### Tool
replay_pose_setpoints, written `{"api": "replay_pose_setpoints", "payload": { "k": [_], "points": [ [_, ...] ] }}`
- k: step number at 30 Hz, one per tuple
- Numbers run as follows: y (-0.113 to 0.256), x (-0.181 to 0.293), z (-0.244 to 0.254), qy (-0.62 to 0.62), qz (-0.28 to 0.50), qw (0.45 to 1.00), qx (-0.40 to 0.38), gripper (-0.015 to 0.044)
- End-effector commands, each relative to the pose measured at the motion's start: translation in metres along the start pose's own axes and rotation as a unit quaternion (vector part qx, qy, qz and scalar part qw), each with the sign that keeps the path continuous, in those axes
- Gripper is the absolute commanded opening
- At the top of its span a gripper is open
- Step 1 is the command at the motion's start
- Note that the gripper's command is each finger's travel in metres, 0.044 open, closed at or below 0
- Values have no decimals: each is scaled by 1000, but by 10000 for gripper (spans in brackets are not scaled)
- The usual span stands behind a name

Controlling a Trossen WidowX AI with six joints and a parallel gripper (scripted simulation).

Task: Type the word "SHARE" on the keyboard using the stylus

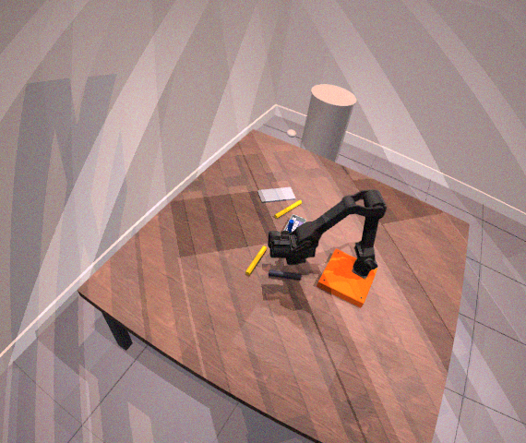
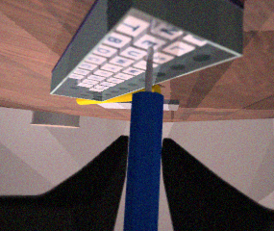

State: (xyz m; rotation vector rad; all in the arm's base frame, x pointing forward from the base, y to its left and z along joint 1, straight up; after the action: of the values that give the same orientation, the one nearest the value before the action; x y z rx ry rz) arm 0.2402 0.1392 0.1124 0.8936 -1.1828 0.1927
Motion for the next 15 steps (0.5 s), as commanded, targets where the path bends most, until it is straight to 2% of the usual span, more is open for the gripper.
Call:
{"api": "replay_pose_setpoints", "payload": {
  "k": [1, 15],
  "points": [
    [-2, -3, 0, 2, 2, 1000, -2, 81],
    [-3, -5, 0, 2, 2, 1000, -2, 81]
  ]
}}
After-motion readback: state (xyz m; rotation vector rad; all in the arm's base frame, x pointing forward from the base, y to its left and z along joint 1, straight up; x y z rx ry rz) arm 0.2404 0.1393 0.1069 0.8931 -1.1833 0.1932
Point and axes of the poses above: the point midway between the two fingers, 35 mm back from their tips, its own y axis back along the fingers, its own z axis across the jaws, x = y × z, the point moved 10 cm from there along y, back along the fingers, and after that the axes turned 8 degrees about y, right-handed, at the moved point
